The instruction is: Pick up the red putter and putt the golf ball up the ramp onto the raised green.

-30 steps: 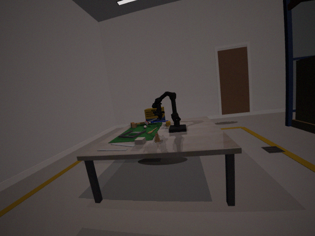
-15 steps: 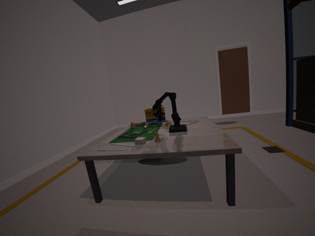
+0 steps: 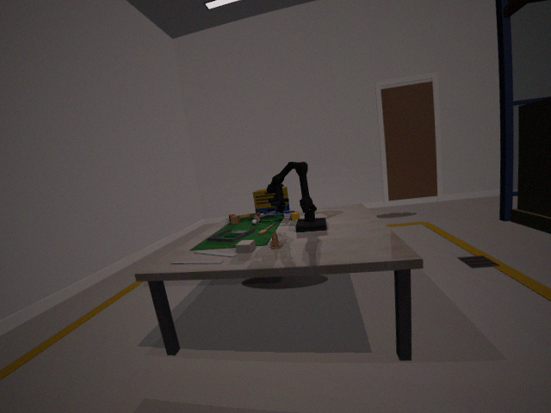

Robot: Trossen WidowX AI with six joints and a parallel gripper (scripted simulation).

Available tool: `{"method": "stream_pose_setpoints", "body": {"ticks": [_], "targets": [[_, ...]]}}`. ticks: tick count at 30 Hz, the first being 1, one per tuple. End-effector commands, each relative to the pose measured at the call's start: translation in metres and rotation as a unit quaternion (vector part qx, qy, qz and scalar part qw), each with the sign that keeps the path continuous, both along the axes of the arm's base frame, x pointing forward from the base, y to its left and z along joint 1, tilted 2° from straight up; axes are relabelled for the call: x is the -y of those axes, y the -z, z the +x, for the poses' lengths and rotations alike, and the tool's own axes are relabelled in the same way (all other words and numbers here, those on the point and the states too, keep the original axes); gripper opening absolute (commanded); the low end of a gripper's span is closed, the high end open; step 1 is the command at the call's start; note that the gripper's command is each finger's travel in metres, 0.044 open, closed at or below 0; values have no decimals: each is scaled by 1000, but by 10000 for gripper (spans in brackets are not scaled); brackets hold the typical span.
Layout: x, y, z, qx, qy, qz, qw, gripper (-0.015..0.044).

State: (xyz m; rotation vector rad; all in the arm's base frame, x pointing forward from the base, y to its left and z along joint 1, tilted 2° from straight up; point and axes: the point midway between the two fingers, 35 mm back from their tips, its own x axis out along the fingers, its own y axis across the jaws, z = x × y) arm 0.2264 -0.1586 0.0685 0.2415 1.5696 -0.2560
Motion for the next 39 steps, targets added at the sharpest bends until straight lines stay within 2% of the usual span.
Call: {"method": "stream_pose_setpoints", "body": {"ticks": [1, 10, 19, 30, 39], "targets": [[1, -1, 0, 1, 0, -1, 1000, 0], [29, 2, -9, -1, 0, -4, 1000, 0], [25, 2, -9, -2, 3, -1, 1000, 0], [-100, 3, 34, 1, 0, 2, 1000, 0], [-102, -12, 36, 1, 0, 2, 1000, 0]]}}
